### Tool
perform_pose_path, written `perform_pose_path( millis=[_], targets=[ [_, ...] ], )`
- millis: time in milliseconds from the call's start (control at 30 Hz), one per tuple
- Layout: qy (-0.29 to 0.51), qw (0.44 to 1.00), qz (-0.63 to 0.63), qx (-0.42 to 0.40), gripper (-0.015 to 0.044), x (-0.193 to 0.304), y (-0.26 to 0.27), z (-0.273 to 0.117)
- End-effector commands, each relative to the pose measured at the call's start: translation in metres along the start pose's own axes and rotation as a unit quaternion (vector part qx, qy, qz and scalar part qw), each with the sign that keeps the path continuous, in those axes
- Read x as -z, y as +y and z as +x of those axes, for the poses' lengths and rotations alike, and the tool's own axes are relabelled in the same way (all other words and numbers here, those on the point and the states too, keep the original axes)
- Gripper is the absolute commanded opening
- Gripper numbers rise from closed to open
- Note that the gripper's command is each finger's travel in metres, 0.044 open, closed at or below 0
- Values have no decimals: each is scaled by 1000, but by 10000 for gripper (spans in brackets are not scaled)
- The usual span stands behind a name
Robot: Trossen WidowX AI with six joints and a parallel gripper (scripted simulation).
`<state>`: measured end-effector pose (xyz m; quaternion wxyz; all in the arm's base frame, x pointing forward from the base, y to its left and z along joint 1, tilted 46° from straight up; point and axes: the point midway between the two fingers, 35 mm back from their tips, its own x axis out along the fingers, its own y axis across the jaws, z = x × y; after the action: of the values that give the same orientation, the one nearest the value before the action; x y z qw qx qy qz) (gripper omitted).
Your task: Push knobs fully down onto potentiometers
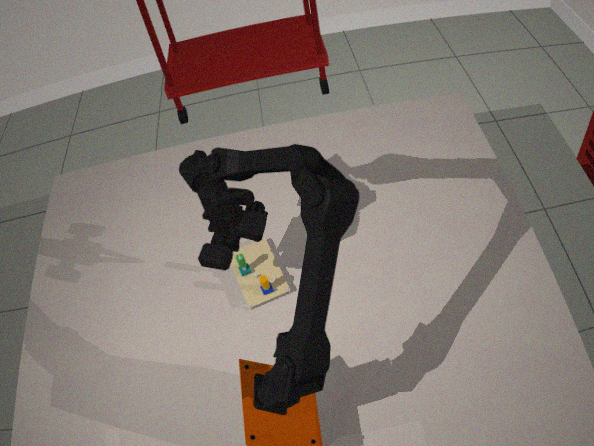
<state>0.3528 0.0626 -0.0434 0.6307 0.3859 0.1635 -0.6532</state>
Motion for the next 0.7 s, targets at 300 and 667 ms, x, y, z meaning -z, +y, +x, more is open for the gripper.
perform_pose_path(
  millis=[300, 667],
  targets=[
    [-1, 978, 209, -3, 0, 0, 1, 2],
    [-1, 964, 265, -3, 0, 0, 1, 3]
  ],
)
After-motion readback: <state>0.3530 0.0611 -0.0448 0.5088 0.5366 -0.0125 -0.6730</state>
